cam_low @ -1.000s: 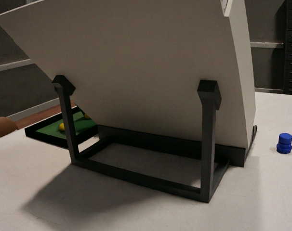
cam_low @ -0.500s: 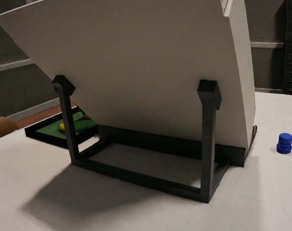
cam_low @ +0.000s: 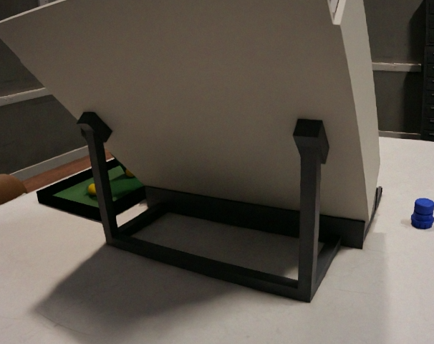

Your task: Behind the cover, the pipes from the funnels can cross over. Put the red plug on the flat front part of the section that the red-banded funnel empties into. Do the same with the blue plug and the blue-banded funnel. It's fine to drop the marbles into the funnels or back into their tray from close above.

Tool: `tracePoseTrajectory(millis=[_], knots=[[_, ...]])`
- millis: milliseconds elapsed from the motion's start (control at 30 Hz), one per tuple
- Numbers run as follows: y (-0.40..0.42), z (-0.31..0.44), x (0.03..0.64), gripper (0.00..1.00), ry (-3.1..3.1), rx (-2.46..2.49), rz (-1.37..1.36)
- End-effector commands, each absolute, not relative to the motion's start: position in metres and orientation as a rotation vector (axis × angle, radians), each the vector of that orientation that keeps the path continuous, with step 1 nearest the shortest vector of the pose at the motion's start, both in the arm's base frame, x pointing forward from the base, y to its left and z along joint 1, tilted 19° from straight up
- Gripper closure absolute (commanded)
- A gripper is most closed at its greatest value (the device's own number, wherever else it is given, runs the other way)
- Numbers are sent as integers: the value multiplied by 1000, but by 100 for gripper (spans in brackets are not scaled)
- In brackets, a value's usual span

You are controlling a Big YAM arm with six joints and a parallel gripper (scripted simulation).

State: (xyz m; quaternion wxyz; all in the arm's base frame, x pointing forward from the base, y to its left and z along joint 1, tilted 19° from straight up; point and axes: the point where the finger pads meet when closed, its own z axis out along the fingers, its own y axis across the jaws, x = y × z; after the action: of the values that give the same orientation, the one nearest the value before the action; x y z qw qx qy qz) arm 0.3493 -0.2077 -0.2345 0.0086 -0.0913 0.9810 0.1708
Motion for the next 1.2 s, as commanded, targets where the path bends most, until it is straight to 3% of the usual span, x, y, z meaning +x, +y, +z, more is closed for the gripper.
tracePoseTrajectory(millis=[0, 1167], knots=[[-217, -228, 371, 100, 3037, -300, 480], [-228, -209, 360, 100, 3042, -283, 492]])
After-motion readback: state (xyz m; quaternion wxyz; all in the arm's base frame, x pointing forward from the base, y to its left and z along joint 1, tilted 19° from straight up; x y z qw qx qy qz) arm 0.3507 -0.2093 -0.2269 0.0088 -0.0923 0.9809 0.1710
